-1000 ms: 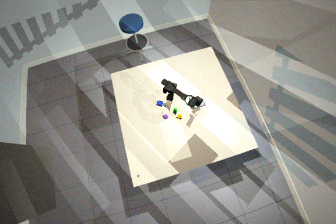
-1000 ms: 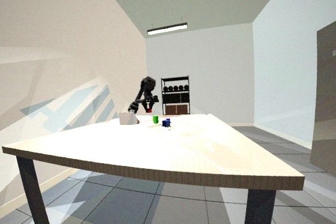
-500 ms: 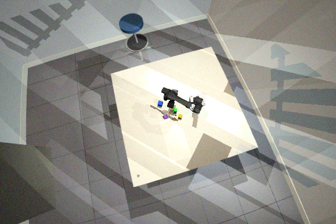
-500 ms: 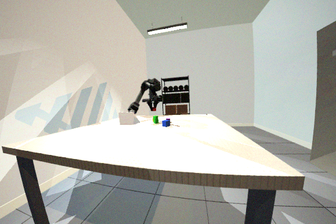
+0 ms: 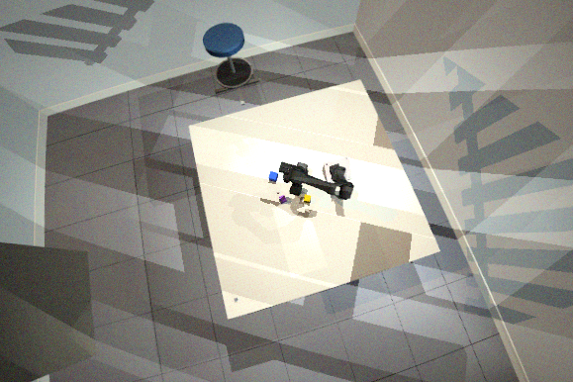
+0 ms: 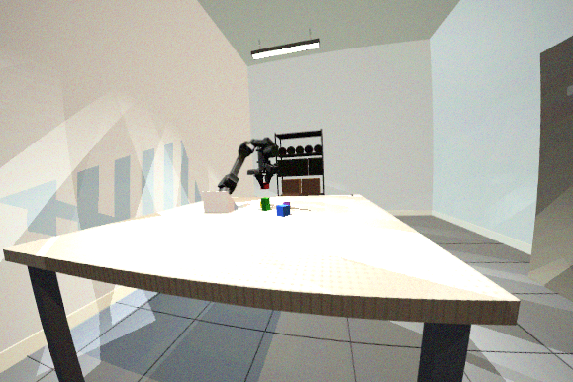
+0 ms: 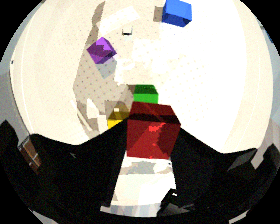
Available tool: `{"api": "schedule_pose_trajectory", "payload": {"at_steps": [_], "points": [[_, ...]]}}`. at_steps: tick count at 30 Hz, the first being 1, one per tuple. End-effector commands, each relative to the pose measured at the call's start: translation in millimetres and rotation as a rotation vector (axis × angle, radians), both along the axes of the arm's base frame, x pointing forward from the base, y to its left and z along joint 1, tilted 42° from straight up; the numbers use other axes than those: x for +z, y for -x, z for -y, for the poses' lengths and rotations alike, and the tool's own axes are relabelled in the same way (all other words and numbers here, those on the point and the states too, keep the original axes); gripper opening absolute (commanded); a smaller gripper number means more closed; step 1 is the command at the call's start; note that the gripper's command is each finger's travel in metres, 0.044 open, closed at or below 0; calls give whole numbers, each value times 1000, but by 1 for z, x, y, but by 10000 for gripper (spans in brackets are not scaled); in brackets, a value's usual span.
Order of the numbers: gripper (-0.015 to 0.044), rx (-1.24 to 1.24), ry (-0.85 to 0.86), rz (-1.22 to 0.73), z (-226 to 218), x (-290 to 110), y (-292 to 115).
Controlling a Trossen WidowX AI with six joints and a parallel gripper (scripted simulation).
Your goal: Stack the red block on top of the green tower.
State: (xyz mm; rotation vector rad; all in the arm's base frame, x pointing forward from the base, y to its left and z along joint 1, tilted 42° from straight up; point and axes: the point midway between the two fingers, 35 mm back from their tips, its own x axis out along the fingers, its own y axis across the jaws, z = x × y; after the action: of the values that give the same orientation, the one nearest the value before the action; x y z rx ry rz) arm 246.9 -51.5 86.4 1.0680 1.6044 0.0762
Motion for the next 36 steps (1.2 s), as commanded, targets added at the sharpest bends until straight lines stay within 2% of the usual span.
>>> {"api": "schedule_pose_trajectory", "payload": {"at_steps": [1,15,36], "points": [[0,-9,-6,-3,-8,-6,0],[0,-9,-8,-2,-36,-35,-1],[0,-9,-8,-2,-36,-35,-1]]}}
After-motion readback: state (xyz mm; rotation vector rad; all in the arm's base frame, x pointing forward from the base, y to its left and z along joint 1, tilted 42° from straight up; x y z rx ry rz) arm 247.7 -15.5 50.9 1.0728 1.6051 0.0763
